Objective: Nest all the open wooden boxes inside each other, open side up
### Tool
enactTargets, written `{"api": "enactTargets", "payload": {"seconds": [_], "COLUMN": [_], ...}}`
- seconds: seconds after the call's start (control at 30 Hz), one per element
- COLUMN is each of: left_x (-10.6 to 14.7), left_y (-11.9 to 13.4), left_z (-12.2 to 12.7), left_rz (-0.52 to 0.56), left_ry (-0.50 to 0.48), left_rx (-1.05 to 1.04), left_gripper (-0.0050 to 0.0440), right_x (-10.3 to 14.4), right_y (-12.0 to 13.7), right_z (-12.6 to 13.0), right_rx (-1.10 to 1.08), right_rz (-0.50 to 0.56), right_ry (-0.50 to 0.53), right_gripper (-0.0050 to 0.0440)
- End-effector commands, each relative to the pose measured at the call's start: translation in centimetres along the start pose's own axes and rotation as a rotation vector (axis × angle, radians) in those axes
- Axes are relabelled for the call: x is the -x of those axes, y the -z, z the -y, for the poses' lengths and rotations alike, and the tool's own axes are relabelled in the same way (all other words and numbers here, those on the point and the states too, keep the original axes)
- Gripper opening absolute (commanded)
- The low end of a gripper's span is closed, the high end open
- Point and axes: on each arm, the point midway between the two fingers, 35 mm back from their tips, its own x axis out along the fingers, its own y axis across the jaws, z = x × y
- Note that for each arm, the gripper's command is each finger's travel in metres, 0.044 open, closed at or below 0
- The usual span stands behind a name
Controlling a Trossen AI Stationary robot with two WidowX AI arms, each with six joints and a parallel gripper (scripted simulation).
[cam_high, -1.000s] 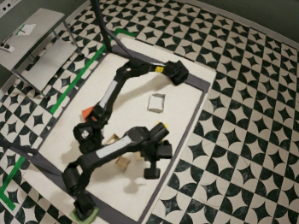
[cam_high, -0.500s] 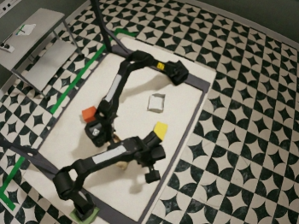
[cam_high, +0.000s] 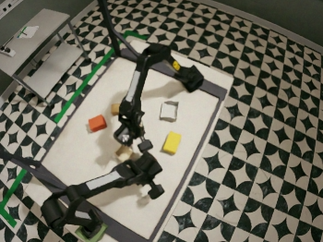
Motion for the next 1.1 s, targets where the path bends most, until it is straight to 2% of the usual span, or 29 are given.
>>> {"api": "enactTargets", "payload": {"seconds": [0.0, 0.13, 0.37, 0.43, 0.63, 0.87, 0.93, 1.0, 1.07], "left_x": [3.3, 5.9, 8.8, 8.8, 10.4, 10.6, 10.7, 10.7, 10.7], "left_y": [4.7, 9.4, 14.1, 14.1, 16.3, 16.7, 16.7, 16.7, 16.5], "left_z": [-0.8, -1.2, -0.3, -0.3, 0.8, 1.2, 1.2, 1.2, 1.0], "left_rz": [-0.049, -0.095, -0.120, -0.120, -0.112, -0.109, -0.108, -0.108, -0.111], "left_ry": [0.016, 0.043, 0.081, 0.081, 0.101, 0.107, 0.106, 0.106, 0.104], "left_rx": [0.014, 0.065, 0.157, 0.157, 0.223, 0.234, 0.234, 0.234, 0.234], "left_gripper": [0.0400, 0.0400, 0.0400, 0.0400, 0.0400, 0.0400, 0.0400, 0.0400, 0.0400], "right_x": [2.6, 4.9, 7.7, 7.7, 9.3, 9.5, 9.6, 9.6, 9.5], "right_y": [0.4, 1.6, 2.8, 2.8, 3.5, 3.7, 3.4, 3.4, 3.3], "right_z": [-2.1, -4.2, -5.8, -5.8, -6.5, -6.6, -6.6, -6.6, -6.8], "right_rx": [0.058, 0.101, 0.111, 0.111, 0.109, 0.117, 0.122, 0.122, 0.143], "right_rz": [0.144, 0.259, 0.397, 0.397, 0.484, 0.501, 0.499, 0.499, 0.467], "right_ry": [-0.093, -0.189, -0.302, -0.302, -0.371, -0.383, -0.383, -0.383, -0.380], "right_gripper": [0.0400, 0.0400, 0.0400, 0.0400, 0.0400, 0.0400, 0.0352, 0.0352, 0.0304]}}
